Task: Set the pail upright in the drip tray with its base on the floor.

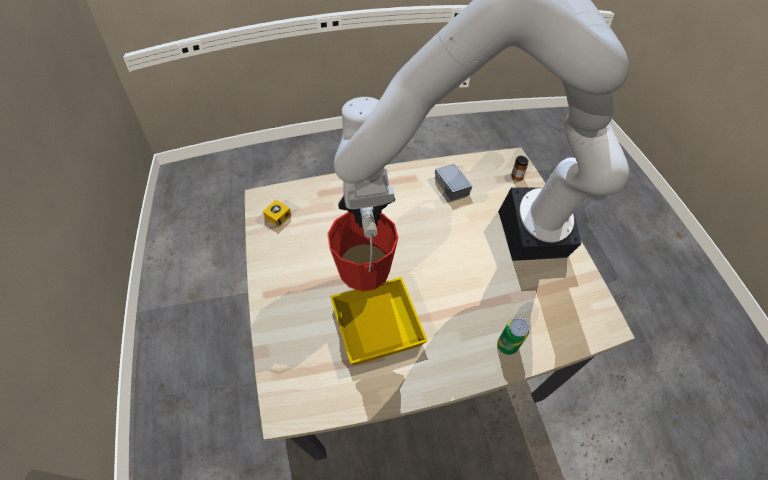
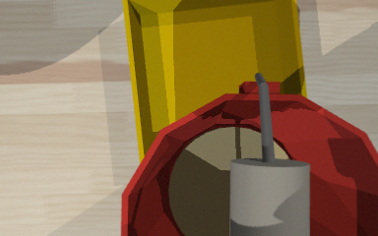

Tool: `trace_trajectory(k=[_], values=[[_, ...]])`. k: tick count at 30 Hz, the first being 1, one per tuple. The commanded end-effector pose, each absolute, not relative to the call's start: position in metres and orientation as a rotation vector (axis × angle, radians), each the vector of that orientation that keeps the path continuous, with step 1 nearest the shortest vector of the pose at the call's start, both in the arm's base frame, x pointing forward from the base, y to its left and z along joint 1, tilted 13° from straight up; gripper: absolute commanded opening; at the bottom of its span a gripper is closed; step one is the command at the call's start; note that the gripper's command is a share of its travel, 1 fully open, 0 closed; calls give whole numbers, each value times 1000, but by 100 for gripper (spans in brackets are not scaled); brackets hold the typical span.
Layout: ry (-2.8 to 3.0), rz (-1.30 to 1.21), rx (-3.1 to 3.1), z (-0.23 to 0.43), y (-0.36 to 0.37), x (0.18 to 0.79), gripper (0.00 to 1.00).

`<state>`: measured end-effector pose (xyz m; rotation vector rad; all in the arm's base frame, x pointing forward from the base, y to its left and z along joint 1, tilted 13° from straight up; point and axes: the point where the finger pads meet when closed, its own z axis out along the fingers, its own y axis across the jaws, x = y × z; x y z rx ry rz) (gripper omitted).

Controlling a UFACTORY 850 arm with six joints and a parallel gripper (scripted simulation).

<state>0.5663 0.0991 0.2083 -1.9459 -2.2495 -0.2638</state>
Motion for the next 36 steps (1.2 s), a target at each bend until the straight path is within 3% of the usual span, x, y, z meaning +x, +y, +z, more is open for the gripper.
trace_trajectory(k=[1,36], values=[[-2251,-266,-1947,213,115,563,0],[-2250,-266,-1947,232,191,545,0]])
